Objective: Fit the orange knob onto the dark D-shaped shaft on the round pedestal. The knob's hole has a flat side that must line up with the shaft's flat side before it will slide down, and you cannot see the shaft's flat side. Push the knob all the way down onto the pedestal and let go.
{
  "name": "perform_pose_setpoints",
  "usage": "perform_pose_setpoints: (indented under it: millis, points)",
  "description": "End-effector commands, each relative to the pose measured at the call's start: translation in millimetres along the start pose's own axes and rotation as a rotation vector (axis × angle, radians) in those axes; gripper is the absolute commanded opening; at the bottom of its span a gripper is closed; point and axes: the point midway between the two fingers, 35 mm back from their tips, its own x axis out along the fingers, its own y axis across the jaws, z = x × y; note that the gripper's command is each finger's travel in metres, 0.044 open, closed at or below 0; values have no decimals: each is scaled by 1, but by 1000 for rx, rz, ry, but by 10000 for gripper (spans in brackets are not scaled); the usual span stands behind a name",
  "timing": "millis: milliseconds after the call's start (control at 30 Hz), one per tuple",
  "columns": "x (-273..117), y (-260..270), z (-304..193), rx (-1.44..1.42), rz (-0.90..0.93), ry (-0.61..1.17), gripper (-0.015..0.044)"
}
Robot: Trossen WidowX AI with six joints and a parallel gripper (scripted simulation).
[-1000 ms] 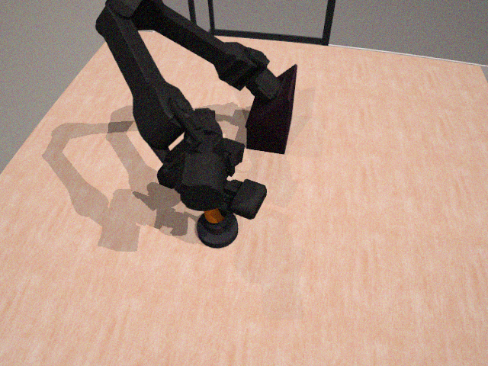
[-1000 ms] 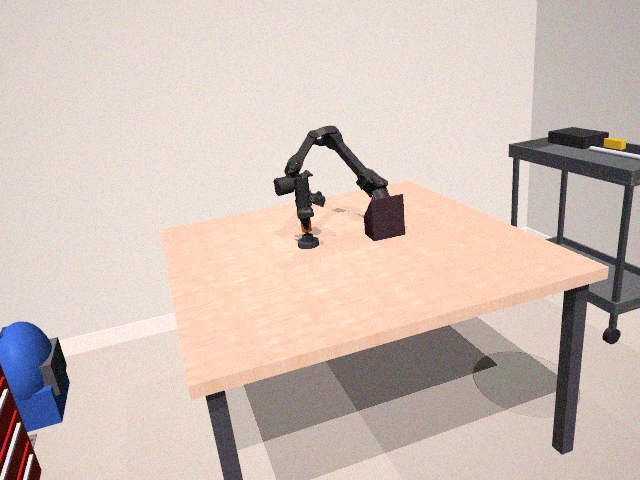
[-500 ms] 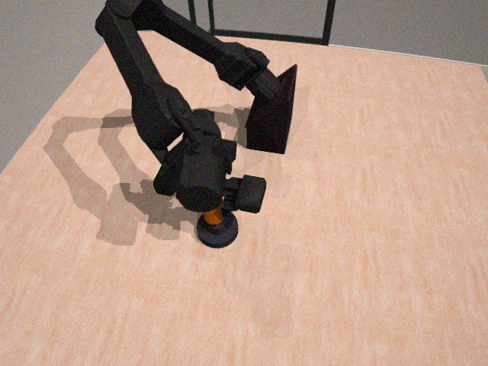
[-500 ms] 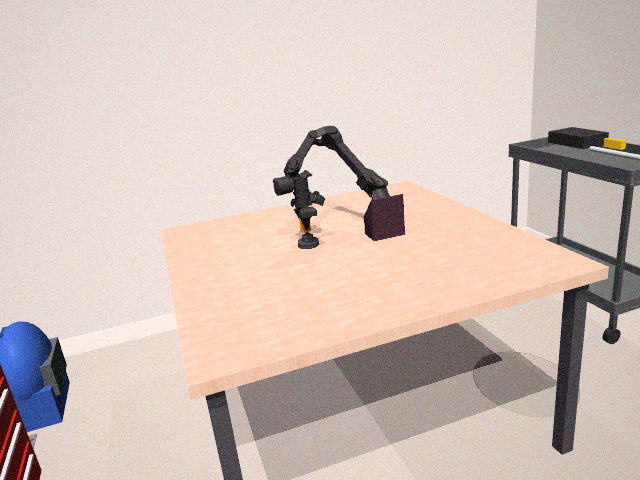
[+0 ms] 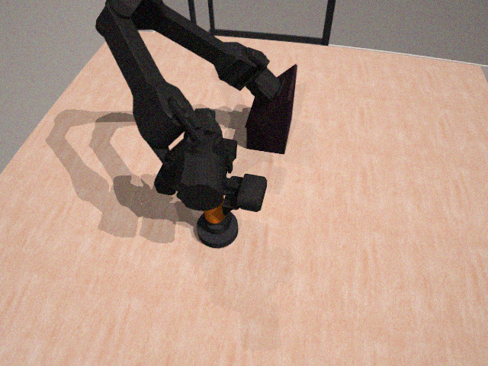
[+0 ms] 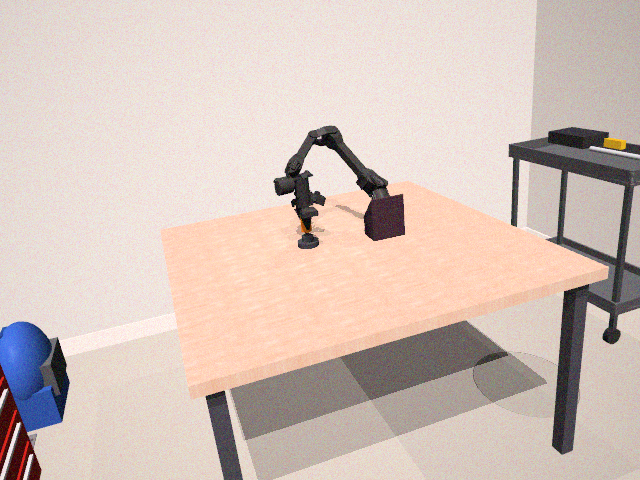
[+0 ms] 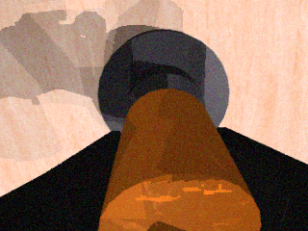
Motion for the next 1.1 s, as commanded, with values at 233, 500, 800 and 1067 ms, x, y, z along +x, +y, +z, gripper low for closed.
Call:
perform_pose_setpoints:
  millis: [233,500,800,1067]
  points:
    - [1,0,-1,-4,1,0,0]
    - [0,0,-1,-4,1,0,0]
    - [-3,1,-3,84,1,0,0]
    - [-1,1,-3,590,1,0,0]
